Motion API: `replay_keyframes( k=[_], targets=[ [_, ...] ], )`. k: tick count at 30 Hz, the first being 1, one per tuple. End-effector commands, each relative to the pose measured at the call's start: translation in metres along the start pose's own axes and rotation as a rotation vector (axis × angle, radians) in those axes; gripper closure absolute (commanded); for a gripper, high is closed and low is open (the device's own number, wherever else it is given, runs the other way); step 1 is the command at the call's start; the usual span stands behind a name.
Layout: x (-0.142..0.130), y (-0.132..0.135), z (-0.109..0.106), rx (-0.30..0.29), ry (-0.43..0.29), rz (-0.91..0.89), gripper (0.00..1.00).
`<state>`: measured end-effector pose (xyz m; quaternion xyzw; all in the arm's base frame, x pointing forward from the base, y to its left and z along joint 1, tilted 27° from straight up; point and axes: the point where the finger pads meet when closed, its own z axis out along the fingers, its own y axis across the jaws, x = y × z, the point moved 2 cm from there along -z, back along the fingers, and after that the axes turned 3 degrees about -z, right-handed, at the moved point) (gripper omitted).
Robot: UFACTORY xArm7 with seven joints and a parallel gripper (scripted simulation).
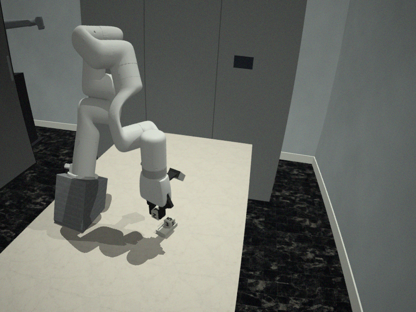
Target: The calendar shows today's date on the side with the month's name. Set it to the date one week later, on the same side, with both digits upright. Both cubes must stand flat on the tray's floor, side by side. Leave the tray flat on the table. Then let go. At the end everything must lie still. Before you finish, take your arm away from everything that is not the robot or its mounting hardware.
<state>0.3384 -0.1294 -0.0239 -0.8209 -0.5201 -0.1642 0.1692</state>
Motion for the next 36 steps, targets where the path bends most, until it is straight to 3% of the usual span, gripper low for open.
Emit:
replay_keyframes(
  k=[1, 19, 36],
  targets=[
    [0.029, 0.001, -0.008, -0.007, -0.004, 0.005, 0.71],
    [0.029, 0.001, -0.004, -0.007, -0.005, 0.005, 0.71],
    [0.029, 0.001, 0.037, -0.007, -0.005, 0.005, 0.71]
  ],
)
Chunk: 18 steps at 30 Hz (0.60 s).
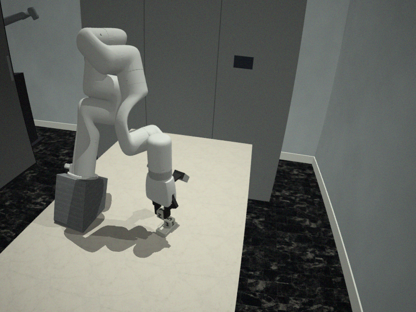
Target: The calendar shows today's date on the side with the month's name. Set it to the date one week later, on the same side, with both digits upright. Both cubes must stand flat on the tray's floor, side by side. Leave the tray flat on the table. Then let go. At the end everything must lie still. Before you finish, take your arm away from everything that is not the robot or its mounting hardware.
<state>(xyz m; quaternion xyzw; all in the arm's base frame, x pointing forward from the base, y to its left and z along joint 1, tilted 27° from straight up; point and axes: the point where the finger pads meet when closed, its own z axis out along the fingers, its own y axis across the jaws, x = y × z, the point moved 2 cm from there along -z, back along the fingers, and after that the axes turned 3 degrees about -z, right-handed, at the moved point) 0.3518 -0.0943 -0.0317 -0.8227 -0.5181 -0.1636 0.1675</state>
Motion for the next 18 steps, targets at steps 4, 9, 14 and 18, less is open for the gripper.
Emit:
replay_keyframes(
  k=[4, 9, 14, 18],
  targets=[
    [-0.001, 0.002, 0.024, -0.004, -0.002, 0.001, 0.71],
    [-0.001, 0.003, 0.031, -0.004, -0.002, 0.001, 0.71],
    [-0.001, 0.003, 0.032, -0.004, -0.002, 0.001, 0.71],
    [-0.001, 0.003, 0.033, -0.004, -0.002, 0.001, 0.71]
  ],
)
